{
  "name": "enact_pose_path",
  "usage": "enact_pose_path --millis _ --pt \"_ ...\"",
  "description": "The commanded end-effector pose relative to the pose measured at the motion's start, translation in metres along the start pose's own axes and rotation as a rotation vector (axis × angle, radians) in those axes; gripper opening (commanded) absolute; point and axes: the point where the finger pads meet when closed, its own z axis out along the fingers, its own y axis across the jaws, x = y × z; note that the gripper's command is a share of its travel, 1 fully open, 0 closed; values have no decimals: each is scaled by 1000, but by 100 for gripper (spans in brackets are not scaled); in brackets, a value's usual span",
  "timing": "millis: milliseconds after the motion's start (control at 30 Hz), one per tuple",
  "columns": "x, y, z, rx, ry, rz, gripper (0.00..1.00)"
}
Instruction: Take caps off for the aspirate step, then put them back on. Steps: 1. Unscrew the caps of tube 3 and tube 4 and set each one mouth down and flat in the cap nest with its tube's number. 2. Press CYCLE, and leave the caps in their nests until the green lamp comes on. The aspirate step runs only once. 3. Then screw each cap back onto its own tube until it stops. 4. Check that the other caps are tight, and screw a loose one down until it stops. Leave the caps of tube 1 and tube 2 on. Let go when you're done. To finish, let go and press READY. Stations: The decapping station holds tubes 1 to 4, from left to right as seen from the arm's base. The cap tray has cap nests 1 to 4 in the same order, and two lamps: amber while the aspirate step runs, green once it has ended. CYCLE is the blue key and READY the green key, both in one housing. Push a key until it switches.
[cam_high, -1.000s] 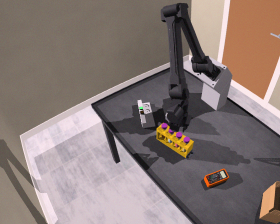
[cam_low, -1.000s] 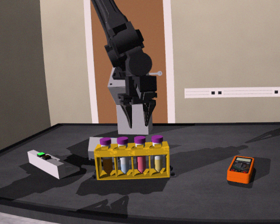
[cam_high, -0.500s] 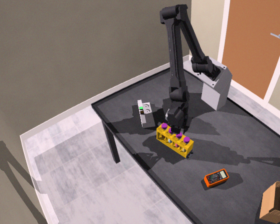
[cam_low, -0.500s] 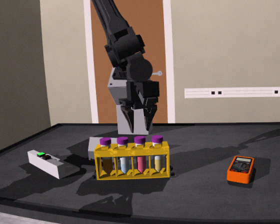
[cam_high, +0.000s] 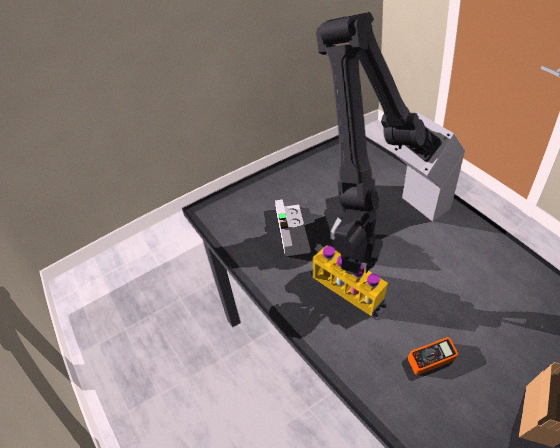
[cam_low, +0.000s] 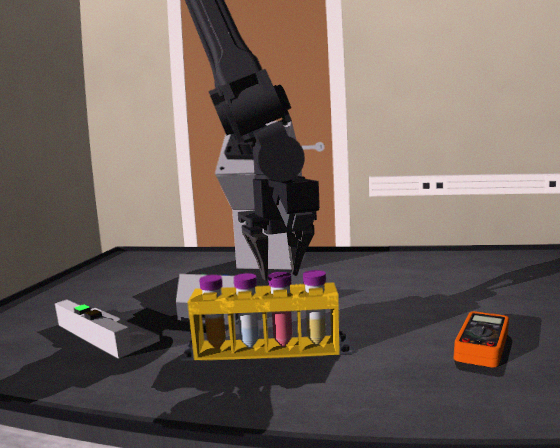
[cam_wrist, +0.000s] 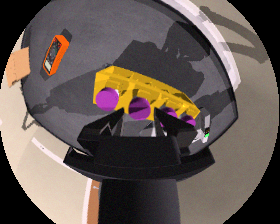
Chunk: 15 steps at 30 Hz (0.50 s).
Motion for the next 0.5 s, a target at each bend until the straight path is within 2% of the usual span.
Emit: enact_pose_path --millis 0,467 --pt "-2 -5 5 8 -4 -3 49" --pt "-7 -7 11 10 -11 0 49"
